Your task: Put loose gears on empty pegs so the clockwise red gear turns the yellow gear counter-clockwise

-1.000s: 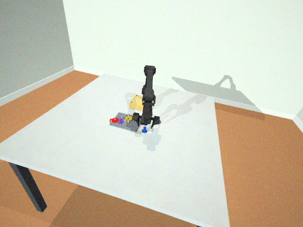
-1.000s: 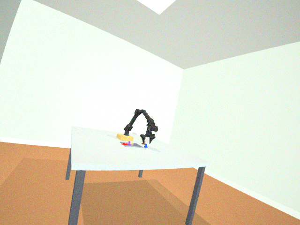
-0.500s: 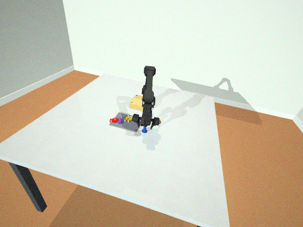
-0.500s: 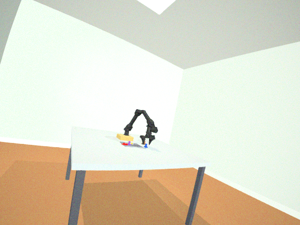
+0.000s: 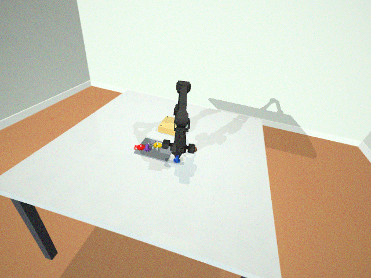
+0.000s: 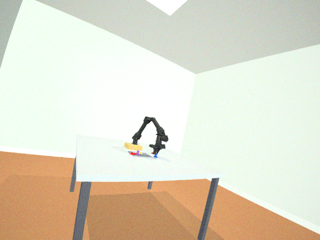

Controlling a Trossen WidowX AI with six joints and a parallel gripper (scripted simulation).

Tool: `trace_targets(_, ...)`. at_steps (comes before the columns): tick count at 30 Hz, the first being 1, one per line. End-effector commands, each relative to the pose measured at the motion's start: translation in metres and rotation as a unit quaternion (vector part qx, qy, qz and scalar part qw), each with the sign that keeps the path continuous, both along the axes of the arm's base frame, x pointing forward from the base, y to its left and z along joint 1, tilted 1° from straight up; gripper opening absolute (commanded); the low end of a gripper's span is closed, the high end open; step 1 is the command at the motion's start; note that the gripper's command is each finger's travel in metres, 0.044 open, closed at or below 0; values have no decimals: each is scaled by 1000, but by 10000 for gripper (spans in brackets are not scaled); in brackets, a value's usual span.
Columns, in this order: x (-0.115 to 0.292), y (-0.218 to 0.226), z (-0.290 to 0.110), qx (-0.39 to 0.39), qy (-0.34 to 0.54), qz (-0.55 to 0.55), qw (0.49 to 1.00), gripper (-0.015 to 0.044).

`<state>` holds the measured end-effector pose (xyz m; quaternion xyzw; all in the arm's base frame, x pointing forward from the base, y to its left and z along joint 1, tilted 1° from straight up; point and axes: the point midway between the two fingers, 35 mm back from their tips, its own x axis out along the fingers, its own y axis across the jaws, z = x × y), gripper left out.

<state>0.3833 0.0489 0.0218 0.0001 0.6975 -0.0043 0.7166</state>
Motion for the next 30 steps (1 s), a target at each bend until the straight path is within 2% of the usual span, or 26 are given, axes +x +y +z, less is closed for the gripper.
trace_targets(1,-1,0,-1,0,1,-2,1000,39)
trace_targets(3,-1,0,-1,0,1,-2,1000,26)
trace_targets(4,-1,0,-1,0,1,-2,1000,0)
trace_targets(30,7,-1,56,0,1,-2,1000,0)
